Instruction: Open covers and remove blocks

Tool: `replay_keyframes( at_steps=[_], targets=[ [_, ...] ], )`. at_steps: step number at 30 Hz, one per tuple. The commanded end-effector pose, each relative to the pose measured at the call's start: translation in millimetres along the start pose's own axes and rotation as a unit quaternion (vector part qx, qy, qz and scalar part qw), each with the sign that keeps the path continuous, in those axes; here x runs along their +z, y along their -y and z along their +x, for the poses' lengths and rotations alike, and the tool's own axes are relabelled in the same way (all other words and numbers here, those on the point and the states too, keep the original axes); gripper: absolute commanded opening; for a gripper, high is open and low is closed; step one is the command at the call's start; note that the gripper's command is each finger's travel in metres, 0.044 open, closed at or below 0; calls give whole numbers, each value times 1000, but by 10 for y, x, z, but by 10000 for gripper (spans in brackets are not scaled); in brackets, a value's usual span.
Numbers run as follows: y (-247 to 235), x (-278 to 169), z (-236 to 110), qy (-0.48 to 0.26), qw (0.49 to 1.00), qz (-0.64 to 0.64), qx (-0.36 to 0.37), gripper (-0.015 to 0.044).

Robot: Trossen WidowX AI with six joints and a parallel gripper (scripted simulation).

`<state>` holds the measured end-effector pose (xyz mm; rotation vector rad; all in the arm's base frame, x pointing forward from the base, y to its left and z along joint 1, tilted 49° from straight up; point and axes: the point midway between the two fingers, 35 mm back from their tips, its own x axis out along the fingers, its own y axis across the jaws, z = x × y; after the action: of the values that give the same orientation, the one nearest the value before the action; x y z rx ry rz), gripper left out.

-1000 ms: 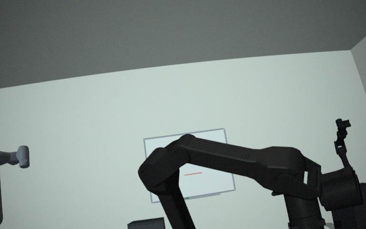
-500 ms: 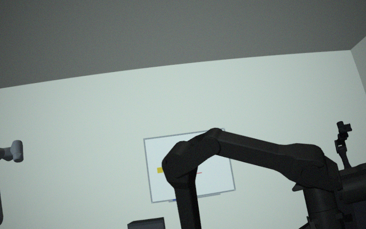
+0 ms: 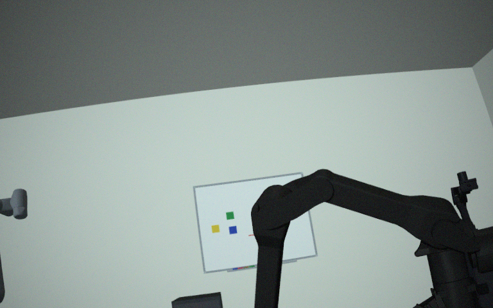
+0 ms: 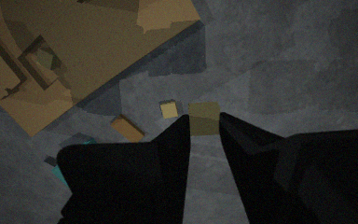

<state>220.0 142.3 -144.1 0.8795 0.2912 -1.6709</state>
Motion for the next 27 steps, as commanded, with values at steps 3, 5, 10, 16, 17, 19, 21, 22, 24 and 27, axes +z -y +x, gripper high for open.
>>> replay_keyframes(
  at_steps=[3,5,10,16,17,19,21,22,24,27],
  targets=[
    [175,-104,41,2,1000,4,-1,80],
    [175,-104,44,2,1000,4,-1,80],
    [167,-114,116,2,1000,4,-1,80],
    [159,-124,215,2,1000,5,-1,80],
    [157,-126,232,2,1000,5,-1,80],
    [155,-129,266,2,1000,5,-1,80],
    [153,-131,299,2,1000,5,-1,80],
    [152,-132,316,2,1000,5,-1,80],
    [150,-134,349,2,1000,5,-1,80],
    [147,-136,400,2,1000,5,-1,80]
  ],
)
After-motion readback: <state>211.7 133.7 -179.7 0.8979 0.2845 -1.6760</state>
